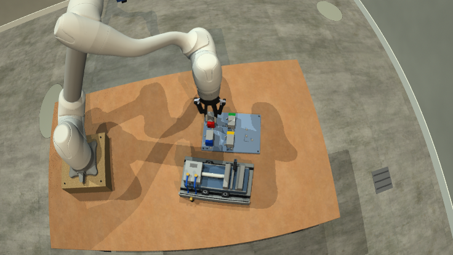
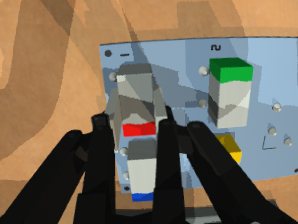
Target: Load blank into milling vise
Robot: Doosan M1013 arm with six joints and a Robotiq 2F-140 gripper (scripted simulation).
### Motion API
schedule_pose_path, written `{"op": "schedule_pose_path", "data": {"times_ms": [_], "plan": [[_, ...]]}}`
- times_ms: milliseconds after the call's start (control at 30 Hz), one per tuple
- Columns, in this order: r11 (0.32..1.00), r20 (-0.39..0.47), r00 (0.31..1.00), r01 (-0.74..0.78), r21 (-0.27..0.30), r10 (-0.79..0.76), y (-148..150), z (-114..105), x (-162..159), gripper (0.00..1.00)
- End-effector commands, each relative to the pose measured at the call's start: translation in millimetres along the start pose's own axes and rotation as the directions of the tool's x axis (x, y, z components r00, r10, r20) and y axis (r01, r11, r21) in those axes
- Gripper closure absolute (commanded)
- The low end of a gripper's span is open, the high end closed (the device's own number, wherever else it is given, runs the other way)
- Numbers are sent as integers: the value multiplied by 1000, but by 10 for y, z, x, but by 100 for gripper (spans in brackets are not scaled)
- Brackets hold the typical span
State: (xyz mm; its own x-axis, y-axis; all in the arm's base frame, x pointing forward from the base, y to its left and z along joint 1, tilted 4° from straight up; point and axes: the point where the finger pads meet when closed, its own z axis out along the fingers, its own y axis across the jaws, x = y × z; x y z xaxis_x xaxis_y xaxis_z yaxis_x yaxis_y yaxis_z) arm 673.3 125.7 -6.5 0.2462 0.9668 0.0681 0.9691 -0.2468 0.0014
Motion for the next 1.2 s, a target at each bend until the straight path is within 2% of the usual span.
{"op": "schedule_pose_path", "data": {"times_ms": [0, 967, 1167], "plan": [[1000, 0, 1000, 0, 0, 0, 0, -1, 0, 100], [1000, 0, 1000, 0, 0, 0, 0, -1, 0, 100], [1000, 0, 1000, 0, 0, 0, 0, -121, 0, 100]]}}
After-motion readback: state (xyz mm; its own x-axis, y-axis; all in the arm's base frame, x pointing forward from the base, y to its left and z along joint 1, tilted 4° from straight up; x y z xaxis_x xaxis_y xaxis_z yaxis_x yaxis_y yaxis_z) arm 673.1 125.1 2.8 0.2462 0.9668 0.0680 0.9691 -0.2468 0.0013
